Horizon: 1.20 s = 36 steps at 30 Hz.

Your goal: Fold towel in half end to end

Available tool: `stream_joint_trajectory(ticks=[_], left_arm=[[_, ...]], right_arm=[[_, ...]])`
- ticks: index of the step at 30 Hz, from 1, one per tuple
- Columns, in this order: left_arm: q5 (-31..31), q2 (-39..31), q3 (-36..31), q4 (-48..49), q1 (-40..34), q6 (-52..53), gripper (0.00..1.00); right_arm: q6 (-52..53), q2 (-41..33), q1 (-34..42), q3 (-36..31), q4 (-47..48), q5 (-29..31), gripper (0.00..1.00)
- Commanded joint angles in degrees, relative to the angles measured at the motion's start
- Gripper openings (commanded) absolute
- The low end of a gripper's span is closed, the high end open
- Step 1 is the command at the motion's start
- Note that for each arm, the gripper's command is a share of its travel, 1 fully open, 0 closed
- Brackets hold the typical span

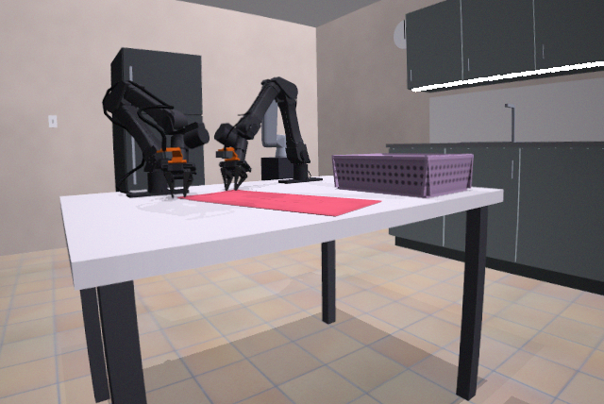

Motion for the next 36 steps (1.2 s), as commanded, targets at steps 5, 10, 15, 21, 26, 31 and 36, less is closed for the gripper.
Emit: stream_joint_trajectory(ticks=[5,10,15,21,26,31,36], left_arm=[[-1.02,1.27,-0.6,2.98,-0.56,-0.23,0.34],[-0.3,0.28,-0.43,3.6,0.13,0.33,0.34],[-0.83,1.55,-0.58,4.5,-0.15,-0.43,0.34],[-0.83,1.54,-0.66,3.29,-0.11,-0.38,0.34],[-0.83,1.54,-0.66,3.29,-0.12,-0.38,0.34],[-0.8,1.54,-0.66,3.29,-0.12,-0.38,0.27],[0.35,1.61,-1.68,4.77,0.99,0.65,0.19]], right_arm=[[-0.96,2.54,-1.5,-0.79,4.66,-0.05,0.34],[-1.37,3.0,-1.91,-1.19,5.4,-0.42,0.34],[-1.58,2.87,-1.93,-1.68,6.24,-0.04,0.34],[-1.73,2.96,-2.01,-1.78,6.67,0.08,0.34],[-1.75,2.98,-2.03,-1.78,6.7,-0.05,0.34],[-1.62,1.24,-1.53,-2.16,7.16,1.04,0.34],[-1.71,1.42,-1.64,-2.18,6.16,0.34,0.24]])
